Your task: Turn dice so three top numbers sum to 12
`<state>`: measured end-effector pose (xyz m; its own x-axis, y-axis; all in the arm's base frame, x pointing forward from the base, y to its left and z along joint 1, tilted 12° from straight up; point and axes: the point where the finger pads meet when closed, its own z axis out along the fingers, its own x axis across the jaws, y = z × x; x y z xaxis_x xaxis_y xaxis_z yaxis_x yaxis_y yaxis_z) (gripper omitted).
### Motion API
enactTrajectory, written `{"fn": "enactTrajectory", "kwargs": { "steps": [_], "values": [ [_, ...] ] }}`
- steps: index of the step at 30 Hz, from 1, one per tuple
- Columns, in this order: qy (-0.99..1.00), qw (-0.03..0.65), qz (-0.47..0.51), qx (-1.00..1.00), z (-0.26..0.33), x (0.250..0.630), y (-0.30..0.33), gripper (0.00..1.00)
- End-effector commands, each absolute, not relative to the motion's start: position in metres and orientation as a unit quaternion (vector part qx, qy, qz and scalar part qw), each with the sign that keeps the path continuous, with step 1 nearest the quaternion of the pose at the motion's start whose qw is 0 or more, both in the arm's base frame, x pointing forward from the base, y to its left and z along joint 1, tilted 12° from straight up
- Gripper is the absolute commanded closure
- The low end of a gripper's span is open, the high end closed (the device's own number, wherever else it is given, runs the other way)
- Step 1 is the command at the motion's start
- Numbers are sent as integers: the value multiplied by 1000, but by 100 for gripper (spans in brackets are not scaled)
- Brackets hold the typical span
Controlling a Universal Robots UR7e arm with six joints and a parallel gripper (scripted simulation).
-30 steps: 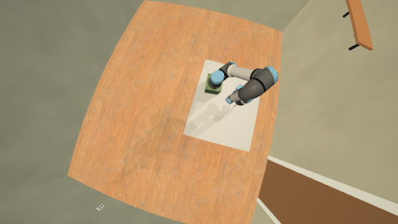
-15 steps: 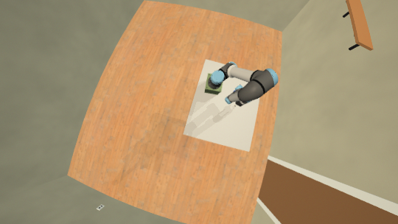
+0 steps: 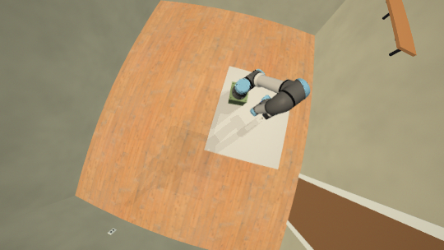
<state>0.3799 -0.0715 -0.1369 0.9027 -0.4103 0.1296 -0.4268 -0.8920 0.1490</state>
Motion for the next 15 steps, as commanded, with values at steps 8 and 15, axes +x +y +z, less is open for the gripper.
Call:
{"fn": "enactTrajectory", "kwargs": {
  "steps": [8,15],
  "values": [
    [-279,85,53,955,-137,381,-75,0],
    [-286,85,54,953,-138,382,-75,0]
  ]
}}
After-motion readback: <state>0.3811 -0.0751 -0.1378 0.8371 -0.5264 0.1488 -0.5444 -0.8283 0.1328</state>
